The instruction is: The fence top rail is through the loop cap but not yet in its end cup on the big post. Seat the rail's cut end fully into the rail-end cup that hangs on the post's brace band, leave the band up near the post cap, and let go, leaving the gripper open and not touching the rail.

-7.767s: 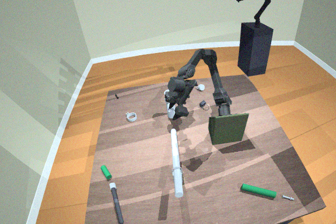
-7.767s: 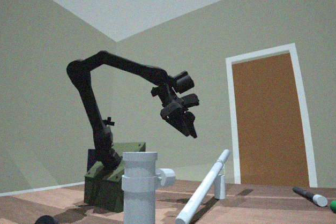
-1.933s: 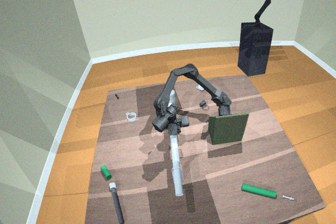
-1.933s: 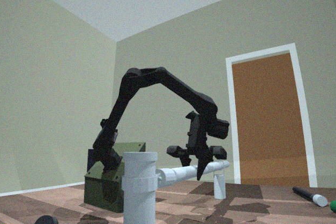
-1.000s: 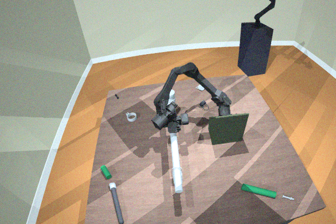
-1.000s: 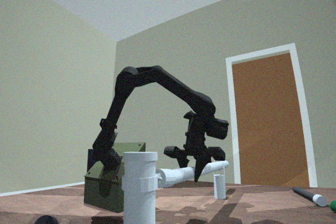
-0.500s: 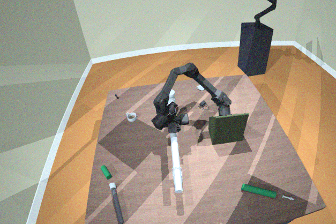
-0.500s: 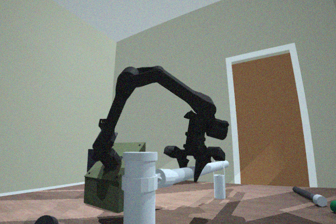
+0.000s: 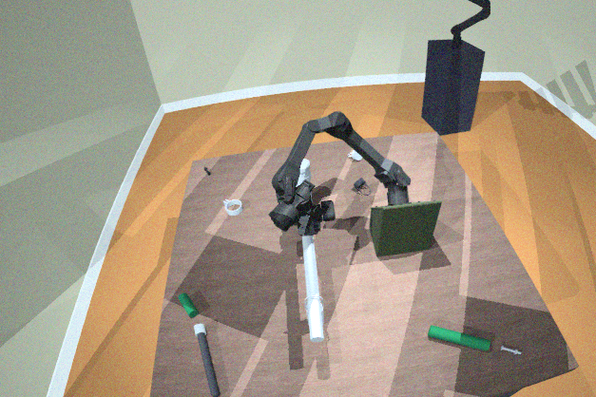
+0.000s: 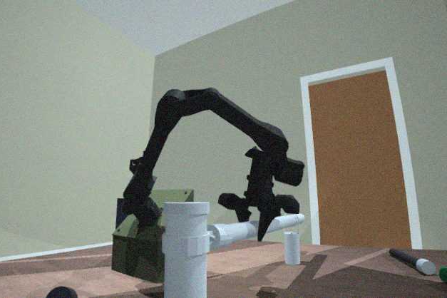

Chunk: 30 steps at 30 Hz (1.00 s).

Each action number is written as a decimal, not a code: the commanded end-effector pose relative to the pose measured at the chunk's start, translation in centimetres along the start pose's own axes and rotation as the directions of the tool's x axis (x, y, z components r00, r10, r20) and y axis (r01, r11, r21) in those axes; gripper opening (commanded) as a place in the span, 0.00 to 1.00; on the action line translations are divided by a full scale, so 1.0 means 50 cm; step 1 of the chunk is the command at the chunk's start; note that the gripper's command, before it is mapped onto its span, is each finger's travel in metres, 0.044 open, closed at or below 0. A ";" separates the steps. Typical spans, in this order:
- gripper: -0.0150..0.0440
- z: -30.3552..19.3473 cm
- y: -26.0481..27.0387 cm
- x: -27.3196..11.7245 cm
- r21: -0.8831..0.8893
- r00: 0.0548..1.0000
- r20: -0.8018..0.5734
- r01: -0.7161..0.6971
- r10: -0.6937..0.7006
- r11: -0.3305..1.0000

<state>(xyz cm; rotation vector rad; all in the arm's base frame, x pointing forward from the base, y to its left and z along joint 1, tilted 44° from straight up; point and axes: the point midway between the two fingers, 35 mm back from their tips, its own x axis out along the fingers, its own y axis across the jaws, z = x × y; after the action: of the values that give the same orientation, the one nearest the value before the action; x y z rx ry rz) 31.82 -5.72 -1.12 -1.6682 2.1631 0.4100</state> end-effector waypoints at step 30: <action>0.25 -0.013 -0.001 0.001 -0.001 1.000 -0.003 0.000 0.000 1.000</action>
<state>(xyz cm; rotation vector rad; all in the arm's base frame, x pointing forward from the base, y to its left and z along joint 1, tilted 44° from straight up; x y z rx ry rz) 31.71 -5.93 -1.00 -1.6614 2.1685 0.4139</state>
